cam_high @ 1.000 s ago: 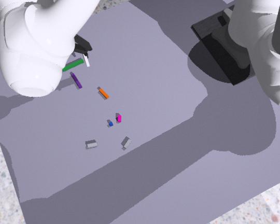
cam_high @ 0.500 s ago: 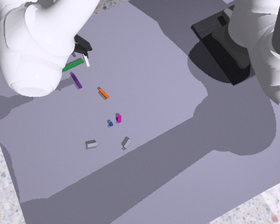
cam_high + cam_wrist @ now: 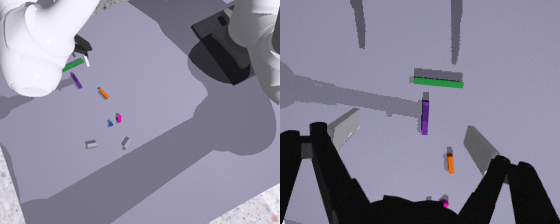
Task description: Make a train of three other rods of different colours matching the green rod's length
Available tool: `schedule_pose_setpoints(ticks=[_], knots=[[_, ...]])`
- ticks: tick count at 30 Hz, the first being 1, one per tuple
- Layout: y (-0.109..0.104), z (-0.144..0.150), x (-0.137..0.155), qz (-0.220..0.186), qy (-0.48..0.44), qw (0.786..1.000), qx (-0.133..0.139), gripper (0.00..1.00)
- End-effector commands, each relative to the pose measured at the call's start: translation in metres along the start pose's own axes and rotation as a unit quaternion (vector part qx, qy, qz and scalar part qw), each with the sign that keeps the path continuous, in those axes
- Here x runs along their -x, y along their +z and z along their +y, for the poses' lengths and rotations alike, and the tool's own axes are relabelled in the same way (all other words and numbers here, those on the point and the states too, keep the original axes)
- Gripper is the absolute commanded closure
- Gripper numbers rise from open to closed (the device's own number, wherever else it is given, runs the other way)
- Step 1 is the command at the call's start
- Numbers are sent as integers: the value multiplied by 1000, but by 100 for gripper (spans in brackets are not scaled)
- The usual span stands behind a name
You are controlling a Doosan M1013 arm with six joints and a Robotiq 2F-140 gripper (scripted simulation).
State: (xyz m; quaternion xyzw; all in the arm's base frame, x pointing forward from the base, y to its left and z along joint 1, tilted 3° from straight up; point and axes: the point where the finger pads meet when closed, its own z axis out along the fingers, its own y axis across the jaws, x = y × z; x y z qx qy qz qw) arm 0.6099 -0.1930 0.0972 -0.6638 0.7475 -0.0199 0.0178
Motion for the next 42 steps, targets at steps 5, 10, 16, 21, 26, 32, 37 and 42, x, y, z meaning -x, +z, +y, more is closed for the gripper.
schedule_pose_setpoints(ticks=[5, 10, 16, 21, 26, 32, 37, 42], knots=[[0, 0, 0, 0, 0, 1000, 0, 0], [0, 0, 0, 0, 0, 1000, 0, 0], [0, 0, 0, 0, 0, 1000, 0, 0], [0, 0, 0, 0, 0, 1000, 0, 0], [0, 0, 0, 0, 0, 1000, 0, 0], [0, 0, 0, 0, 0, 1000, 0, 0], [-1, 1, 5, 0, -18, 1000, 0, 0], [-4, 5, 32, 0, -111, 994, 0, 0]])
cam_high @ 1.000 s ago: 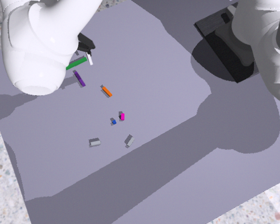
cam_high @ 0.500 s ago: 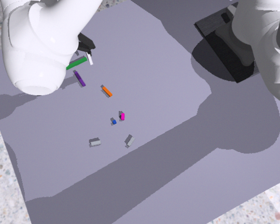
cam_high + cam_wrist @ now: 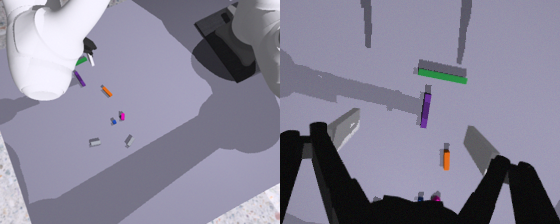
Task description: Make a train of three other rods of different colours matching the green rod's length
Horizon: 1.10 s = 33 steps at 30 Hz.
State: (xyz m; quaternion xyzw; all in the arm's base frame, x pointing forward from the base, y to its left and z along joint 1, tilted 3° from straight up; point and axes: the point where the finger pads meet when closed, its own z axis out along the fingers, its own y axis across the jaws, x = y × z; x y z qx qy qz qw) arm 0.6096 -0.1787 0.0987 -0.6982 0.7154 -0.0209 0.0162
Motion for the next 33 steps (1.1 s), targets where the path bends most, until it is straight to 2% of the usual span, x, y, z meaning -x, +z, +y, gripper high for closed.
schedule_pose_setpoints(ticks=[1, 7, 13, 15, 16, 22, 30, 32, 33], knots=[[-3, 2, 24, -1, -84, 996, 0, 0], [-7, 6, 59, -1, -205, 979, 0, 0], [-11, 13, 94, -1, -325, 946, 0, 0], [-11, 13, 94, -1, -325, 946, 0, 0], [-12, 16, 110, -1, -379, 925, 0, 0], [-16, 25, 140, -1, -482, 876, -1, 0], [-20, 40, 183, 0, -621, 784, -1, 0], [-20, 40, 183, 0, -621, 784, -1, 0], [-21, 43, 189, 0, -640, 768, -1, 0]])
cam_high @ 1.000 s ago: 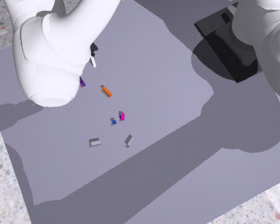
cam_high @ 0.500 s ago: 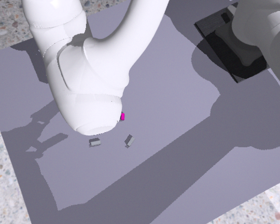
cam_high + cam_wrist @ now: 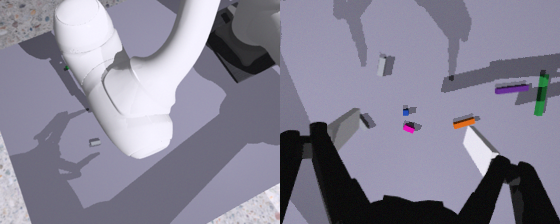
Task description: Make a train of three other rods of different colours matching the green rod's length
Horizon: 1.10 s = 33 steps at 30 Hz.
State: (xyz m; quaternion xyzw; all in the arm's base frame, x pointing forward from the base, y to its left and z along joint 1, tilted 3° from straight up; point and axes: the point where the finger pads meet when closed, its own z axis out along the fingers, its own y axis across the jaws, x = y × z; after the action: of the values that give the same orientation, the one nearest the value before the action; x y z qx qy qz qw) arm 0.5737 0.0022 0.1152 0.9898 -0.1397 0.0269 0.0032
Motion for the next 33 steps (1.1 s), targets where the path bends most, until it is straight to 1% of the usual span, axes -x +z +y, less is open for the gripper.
schedule_pose_setpoints(ticks=[1, 4, 5, 33], knots=[[-2, -12, 8, 0, -53, 999, -4, 0], [-2, -14, 10, 0, -64, 998, -4, 0], [-2, -14, 10, 0, -64, 998, -4, 85], [-2, -14, 10, 0, -64, 998, -4, 85]])
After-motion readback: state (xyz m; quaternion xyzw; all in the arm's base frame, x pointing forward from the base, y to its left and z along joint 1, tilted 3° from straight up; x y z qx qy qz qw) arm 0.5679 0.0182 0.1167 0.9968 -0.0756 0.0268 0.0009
